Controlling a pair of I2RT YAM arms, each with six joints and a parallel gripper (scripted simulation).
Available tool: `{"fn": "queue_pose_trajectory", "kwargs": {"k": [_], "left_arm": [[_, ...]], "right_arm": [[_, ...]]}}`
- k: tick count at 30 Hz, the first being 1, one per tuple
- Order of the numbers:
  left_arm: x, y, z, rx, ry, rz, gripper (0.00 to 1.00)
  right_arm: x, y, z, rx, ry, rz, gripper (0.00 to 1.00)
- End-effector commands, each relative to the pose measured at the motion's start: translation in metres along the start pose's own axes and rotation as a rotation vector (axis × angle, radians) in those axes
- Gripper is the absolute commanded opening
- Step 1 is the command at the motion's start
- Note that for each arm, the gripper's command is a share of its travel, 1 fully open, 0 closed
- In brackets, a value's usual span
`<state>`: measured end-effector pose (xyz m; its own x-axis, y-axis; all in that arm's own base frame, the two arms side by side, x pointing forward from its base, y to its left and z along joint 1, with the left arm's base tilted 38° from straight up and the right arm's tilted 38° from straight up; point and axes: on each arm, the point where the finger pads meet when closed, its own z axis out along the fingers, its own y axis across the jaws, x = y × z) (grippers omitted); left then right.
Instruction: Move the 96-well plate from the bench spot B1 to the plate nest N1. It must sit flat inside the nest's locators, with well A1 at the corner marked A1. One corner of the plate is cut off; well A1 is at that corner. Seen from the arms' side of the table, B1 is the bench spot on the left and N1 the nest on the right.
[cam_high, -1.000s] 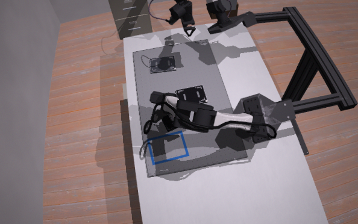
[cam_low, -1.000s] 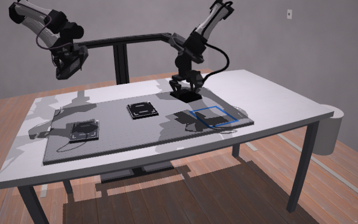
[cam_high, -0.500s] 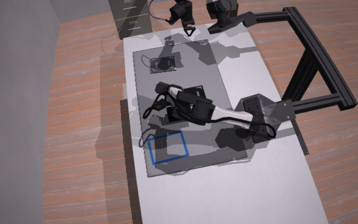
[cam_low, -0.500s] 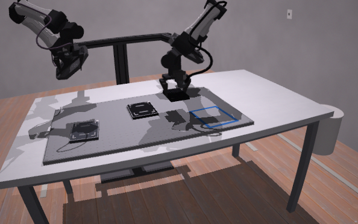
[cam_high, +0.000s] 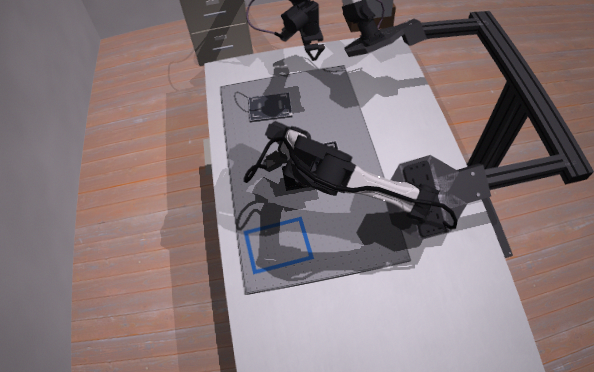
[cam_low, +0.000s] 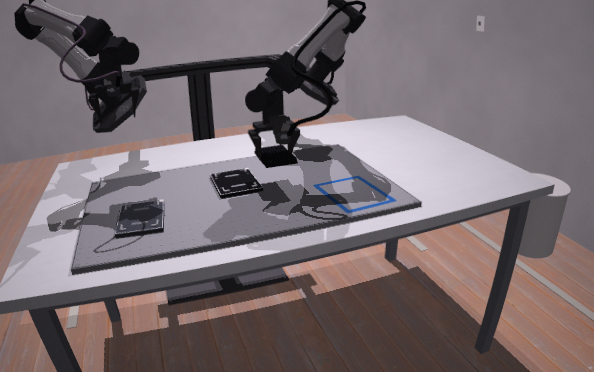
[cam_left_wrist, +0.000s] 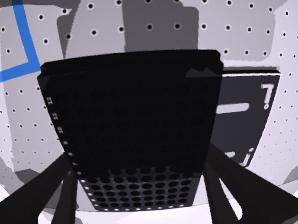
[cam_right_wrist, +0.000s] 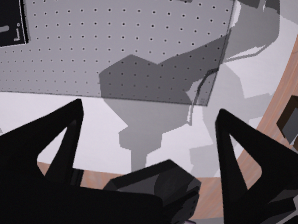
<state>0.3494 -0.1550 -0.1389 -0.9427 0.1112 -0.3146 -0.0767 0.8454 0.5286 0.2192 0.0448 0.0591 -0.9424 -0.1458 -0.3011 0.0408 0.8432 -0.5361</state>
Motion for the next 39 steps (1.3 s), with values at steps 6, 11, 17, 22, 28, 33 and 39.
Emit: {"fn": "queue_pose_trajectory", "kwargs": {"k": [6, 11, 17, 22, 28, 33, 39], "left_arm": [[0.017, -0.03, -0.005, 0.007, -0.001, 0.0, 0.0], [0.026, -0.043, -0.006, 0.006, -0.001, 0.0, 0.0], [0.034, -0.054, -0.006, 0.005, -0.001, 0.0, 0.0], [0.044, -0.068, -0.006, 0.005, -0.001, 0.0, 0.0], [0.056, -0.084, -0.007, 0.004, -0.002, 0.0, 0.0], [0.061, -0.092, -0.007, 0.003, -0.002, 0.0, 0.0], [0.073, -0.108, -0.008, 0.002, -0.002, 0.0, 0.0]], "right_arm": [[0.0, 0.0, -0.002, -0.001, -0.001, 0.008, 1.0], [0.0, 0.0, -0.002, -0.001, -0.001, 0.008, 1.0], [0.0, 0.0, -0.002, -0.001, -0.001, 0.008, 1.0], [0.0, 0.0, -0.002, -0.001, -0.001, 0.008, 1.0], [0.0, 0.0, -0.002, -0.001, -0.001, 0.008, 1.0], [0.0, 0.0, -0.002, -0.001, -0.001, 0.008, 1.0], [0.0, 0.0, -0.002, -0.001, -0.001, 0.008, 1.0]]}}
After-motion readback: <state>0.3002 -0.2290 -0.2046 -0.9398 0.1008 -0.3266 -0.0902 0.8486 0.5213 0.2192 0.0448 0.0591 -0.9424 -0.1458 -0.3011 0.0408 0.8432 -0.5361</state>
